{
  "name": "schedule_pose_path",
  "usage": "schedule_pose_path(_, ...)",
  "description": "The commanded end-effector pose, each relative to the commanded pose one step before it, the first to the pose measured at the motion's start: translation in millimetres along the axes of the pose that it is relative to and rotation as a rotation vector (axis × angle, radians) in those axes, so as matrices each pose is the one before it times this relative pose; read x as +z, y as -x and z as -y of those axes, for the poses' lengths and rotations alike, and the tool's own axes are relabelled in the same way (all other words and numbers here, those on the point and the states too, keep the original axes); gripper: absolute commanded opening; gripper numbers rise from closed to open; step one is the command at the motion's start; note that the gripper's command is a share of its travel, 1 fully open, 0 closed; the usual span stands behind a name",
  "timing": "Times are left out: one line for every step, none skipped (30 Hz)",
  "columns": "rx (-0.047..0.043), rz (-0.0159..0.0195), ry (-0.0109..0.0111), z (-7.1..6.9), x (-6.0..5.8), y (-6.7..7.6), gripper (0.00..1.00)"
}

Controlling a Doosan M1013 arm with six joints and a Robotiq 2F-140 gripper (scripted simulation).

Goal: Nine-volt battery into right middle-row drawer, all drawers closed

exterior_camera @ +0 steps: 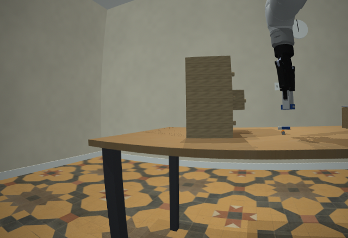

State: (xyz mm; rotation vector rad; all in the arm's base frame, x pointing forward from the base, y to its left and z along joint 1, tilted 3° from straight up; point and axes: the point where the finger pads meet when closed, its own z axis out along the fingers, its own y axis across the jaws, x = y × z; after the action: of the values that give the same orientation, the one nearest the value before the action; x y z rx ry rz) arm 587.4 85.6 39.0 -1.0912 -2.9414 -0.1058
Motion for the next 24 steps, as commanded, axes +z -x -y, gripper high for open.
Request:
schedule_pose_path(0.27848,0.01311,-0.01302,15.05,-0.54,23.37,0.14)
schedule_pose_path(0.05238,0.00248,-0.00249,0.0,0.0,0.0,0.14)
schedule_pose_path(0.07253,-0.00261,0.00245,3.23,0.02,10.65,0.14)
schedule_pose_path(0.04588,0.00277,-0.00233,0.0,0.0,0.0,0.14)
schedule_pose_path(0.07645,-0.00299,0.00235,2.21,0.02,11.2,0.14)
schedule_pose_path(0.04472,0.00313,-0.00219,0.0,0.0,0.0,0.14)
schedule_pose_path(0.07573,-0.00341,0.00223,1.08,0.01,11.57,0.14)
schedule_pose_path(0.0,0.0,0.0,0.0,0.0,0.0,0.14)
schedule_pose_path(0.0,0.0,0.0,0.0,0.0,0.0,0.14)
schedule_pose_path(0.17128,0.00365,-0.00181,0.44,-0.03,11.73,0.14)
schedule_pose_path(0.04847,-0.00594,0.00249,-1.34,0.01,11.69,0.14)
schedule_pose_path(0.0485,0.00351,-0.00125,0.0,0.0,0.0,0.14)
schedule_pose_path(0.05993,-0.00458,0.00154,-2.23,-0.02,11.5,0.14)
schedule_pose_path(0.06199,0.00449,-0.00115,0.0,0.0,0.0,0.14)
schedule_pose_path(0.06315,-0.00452,0.00105,-3.35,-0.02,11.07,0.14)
schedule_pose_path(0.0613,0.00474,-0.00074,0.0,0.0,0.0,0.14)
schedule_pose_path(0.06235,-0.0047,0.0006,-4.41,-0.02,10.44,0.14)
schedule_pose_path(0.06074,0.00506,-0.00028,0.0,0.0,0.0,0.14)
schedule_pose_path(0.06201,-0.00469,0.00012,-5.32,-0.02,9.64,0.14)
schedule_pose_path(0.06044,0.00539,0.00023,0.0,0.0,0.0,0.14)
schedule_pose_path(0.06175,-0.00459,-0.00035,-6.07,-0.01,8.7,0.14)
schedule_pose_path(0.06017,0.00576,0.00081,0.0,0.0,0.0,0.14)
schedule_pose_path(0.06159,-0.00443,-0.00082,-6.63,0.0,7.66,0.14)
schedule_pose_path(0.06095,-0.00298,-0.00068,-6.59,-0.04,6.95,0.14)
